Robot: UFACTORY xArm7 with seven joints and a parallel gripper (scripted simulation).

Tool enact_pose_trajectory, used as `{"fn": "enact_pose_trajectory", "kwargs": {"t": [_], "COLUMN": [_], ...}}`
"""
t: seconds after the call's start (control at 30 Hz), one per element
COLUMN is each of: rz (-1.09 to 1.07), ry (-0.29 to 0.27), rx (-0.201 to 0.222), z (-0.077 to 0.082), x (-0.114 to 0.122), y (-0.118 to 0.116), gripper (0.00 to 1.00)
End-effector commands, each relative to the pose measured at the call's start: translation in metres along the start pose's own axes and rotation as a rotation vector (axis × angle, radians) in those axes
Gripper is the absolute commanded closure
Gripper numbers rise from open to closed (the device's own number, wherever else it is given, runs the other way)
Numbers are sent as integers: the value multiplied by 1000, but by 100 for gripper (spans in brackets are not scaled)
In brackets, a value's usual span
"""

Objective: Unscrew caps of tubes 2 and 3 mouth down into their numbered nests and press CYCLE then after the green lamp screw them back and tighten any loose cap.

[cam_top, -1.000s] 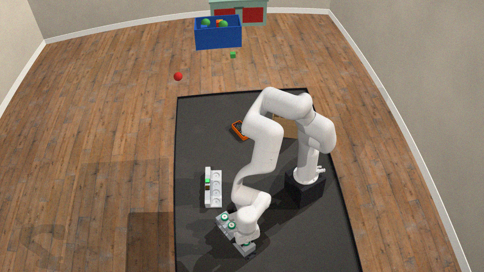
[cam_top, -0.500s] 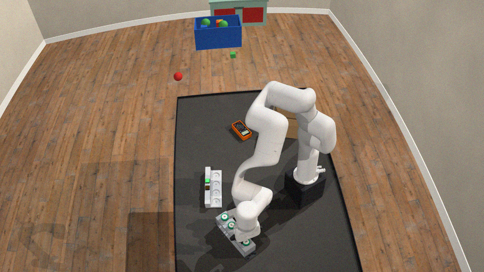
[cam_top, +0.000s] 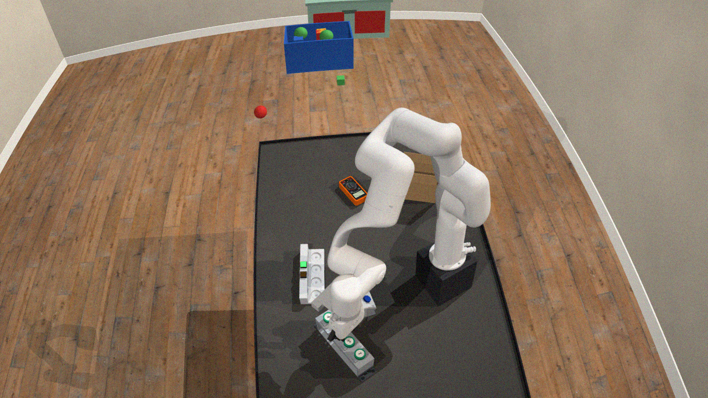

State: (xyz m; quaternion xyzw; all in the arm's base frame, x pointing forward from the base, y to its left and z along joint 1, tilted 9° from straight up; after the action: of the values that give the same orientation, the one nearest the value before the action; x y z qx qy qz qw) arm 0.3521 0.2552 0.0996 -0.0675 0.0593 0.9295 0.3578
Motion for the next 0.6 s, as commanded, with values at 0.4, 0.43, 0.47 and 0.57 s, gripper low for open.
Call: {"fn": "enact_pose_trajectory", "kwargs": {"t": [0.4, 0.43, 0.47, 0.57], "rz": [39, 39, 39, 39], "ry": [-31, -31, -31, -31], "rx": [-2, -2, -2, -2], "z": [0, 0, 0, -3], "x": [-86, -86, -86, -86], "y": [23, 23, 23, 23], "gripper": [54, 54, 54, 54]}}
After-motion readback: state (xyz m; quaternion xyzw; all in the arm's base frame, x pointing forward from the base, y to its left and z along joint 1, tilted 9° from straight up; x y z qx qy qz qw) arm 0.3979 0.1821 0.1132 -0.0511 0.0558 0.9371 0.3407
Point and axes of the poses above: the point where the finger pads meet when closed, its own z axis back along the fingers, its own y axis across the jaws, x = y × z, the point moved 8 cm from there along z, back along the fingers, and after that the axes turned 5 degrees about z, right-handed, at the moved point
